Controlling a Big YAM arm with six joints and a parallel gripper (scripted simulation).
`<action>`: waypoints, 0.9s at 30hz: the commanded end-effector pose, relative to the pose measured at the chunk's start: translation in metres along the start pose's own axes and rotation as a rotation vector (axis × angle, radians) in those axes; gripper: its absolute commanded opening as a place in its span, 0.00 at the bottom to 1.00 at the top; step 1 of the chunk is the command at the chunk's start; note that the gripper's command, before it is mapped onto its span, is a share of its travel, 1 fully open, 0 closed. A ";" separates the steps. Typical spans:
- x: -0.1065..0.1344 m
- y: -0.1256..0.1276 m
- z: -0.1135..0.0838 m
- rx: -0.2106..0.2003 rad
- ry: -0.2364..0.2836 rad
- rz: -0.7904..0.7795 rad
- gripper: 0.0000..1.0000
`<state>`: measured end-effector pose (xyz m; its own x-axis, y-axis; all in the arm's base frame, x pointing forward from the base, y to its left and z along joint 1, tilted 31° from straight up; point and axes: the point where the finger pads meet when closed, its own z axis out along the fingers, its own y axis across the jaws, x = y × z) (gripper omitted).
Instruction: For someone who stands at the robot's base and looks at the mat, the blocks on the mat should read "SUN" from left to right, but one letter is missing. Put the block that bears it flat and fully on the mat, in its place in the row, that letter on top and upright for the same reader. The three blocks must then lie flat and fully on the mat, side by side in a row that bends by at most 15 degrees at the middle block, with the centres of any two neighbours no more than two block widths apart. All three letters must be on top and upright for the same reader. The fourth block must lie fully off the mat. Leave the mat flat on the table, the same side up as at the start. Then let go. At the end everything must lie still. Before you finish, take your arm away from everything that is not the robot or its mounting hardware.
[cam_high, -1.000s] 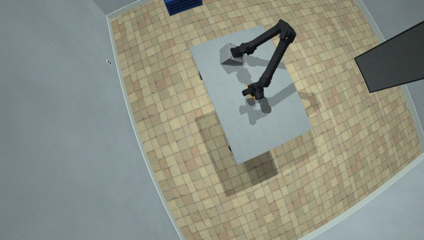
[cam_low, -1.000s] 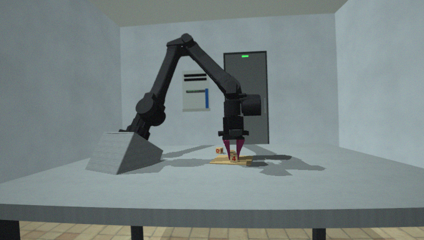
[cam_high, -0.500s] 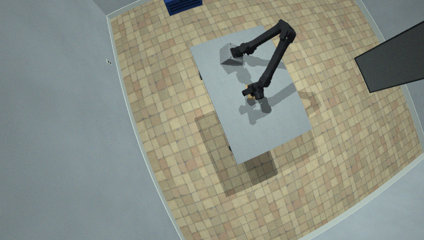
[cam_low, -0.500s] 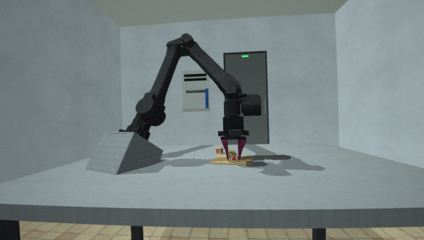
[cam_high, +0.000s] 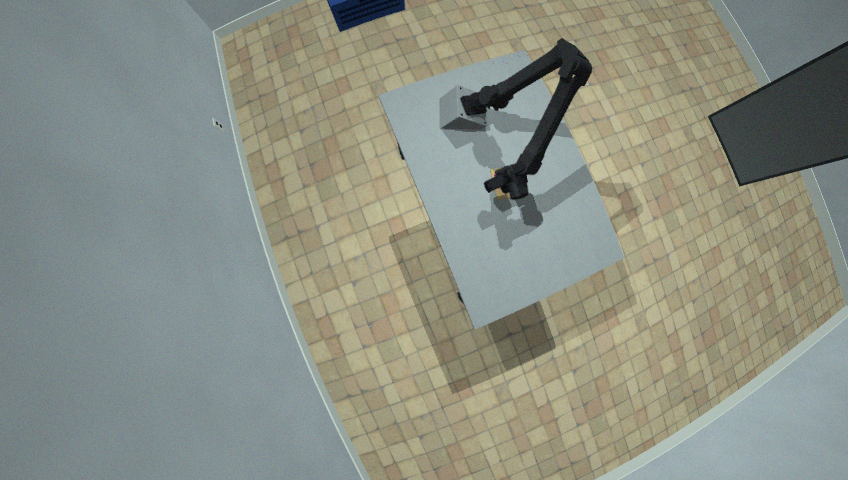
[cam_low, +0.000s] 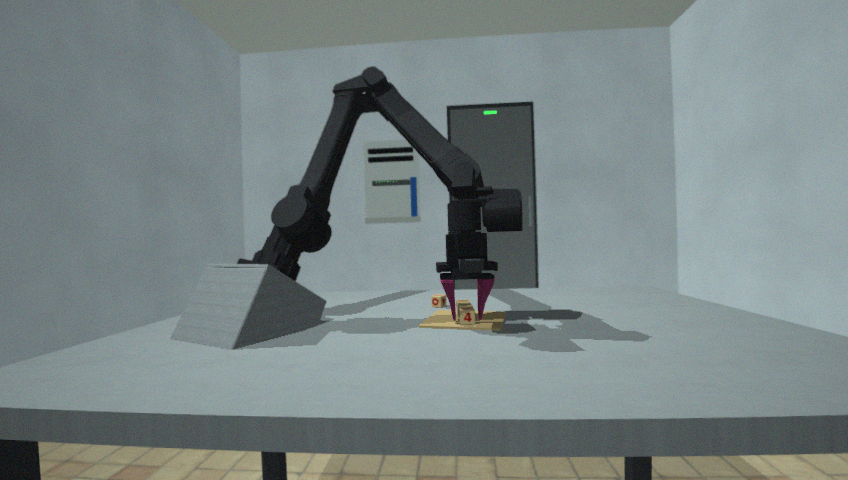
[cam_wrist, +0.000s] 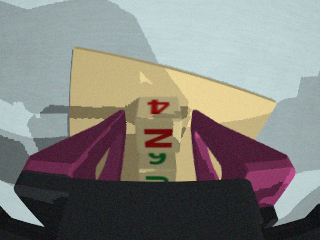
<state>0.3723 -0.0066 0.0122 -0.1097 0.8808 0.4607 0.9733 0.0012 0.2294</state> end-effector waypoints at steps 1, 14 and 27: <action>-0.005 0.007 -0.002 -0.012 -0.008 -0.009 0.44; -0.006 0.012 -0.013 -0.027 -0.014 -0.007 0.44; -0.005 0.022 -0.031 -0.051 -0.021 -0.022 0.44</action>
<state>0.3695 -0.0110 0.0196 -0.1067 0.8809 0.4611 0.9742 -0.0001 0.2255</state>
